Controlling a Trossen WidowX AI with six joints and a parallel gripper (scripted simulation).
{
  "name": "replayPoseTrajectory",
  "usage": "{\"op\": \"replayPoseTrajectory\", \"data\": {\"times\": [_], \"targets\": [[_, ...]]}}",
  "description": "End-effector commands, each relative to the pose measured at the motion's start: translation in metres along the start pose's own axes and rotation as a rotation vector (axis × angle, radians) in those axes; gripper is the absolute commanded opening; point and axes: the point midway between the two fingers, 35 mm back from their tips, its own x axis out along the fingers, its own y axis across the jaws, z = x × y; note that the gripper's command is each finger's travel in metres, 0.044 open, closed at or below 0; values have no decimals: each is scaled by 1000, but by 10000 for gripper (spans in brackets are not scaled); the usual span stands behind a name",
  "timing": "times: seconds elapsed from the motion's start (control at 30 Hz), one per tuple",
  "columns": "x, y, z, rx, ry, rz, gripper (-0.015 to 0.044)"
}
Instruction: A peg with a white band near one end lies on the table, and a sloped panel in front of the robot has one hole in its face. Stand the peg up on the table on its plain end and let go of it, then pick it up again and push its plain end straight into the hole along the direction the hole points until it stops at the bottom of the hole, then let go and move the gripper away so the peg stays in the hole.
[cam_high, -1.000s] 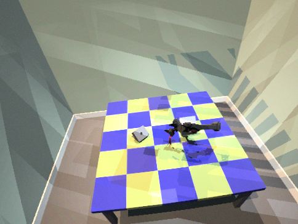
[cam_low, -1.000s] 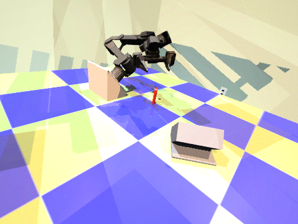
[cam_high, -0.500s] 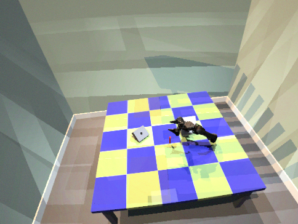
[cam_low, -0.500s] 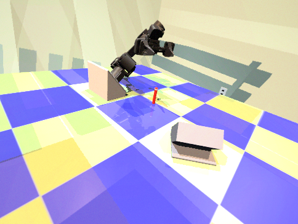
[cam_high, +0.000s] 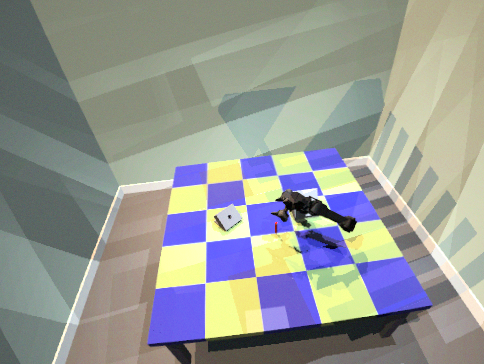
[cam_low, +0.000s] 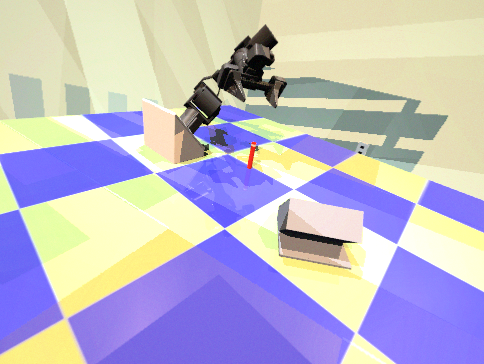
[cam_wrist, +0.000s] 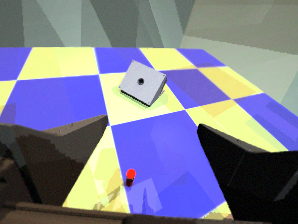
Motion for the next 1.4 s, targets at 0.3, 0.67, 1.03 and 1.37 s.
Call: {"op": "replayPoseTrajectory", "data": {"times": [0.3, 0.67, 1.03, 1.37], "targets": [[18, -2, -19, -61, 371, -38, 440], [25, 5, -35, -84, 730, 10, 440], [31, 15, -41, -52, 1054, 120, 440], [33, 17, -42, -45, 1091, 138, 440]]}}
